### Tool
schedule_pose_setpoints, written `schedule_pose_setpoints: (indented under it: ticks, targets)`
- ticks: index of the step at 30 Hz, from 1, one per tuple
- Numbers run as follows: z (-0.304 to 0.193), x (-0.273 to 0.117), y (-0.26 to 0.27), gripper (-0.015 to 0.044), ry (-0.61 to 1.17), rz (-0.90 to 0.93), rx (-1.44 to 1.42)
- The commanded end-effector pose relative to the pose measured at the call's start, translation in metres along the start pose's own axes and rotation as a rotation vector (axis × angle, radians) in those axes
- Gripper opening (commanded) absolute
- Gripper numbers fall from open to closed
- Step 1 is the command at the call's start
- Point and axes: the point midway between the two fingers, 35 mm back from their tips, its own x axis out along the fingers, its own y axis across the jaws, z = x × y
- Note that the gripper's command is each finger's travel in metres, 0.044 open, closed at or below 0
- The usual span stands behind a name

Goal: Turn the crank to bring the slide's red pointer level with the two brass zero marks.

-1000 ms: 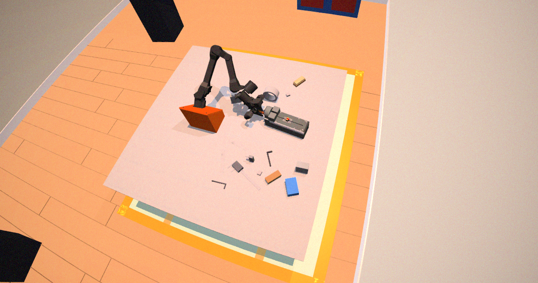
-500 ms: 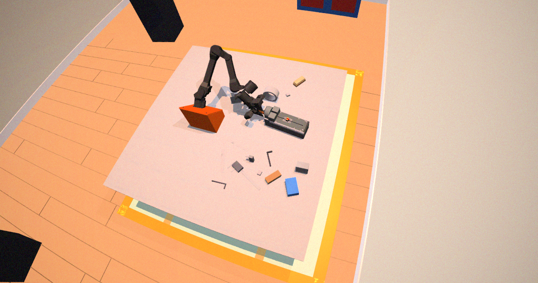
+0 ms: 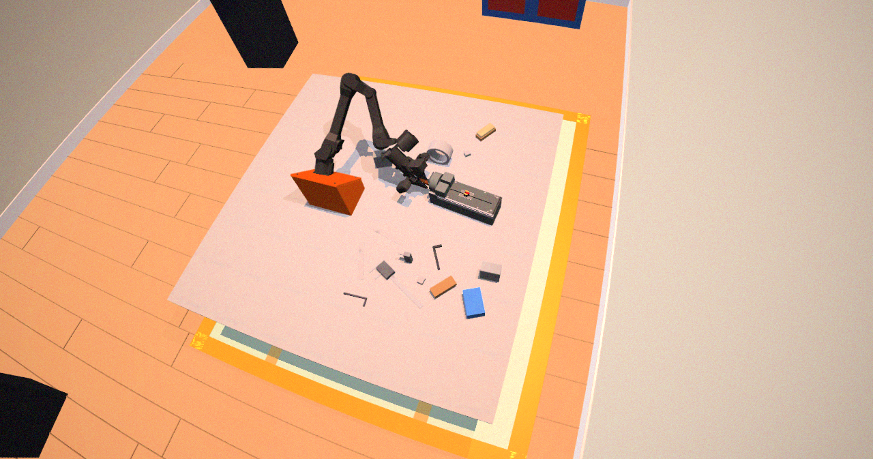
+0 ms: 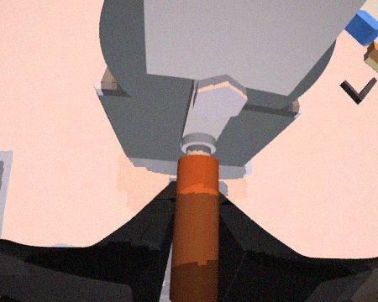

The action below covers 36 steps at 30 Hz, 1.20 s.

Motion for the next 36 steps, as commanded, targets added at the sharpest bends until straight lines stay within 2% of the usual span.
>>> schedule_pose_setpoints:
  ticks: [1, 36]
  targets:
    - [0.0001, -0.0004, 0.0091, 0.0, 0.001, 0.024, -0.009]
    - [0.001, -0.0018, 0.013, 0.0, 0.001, 0.025, -0.009]
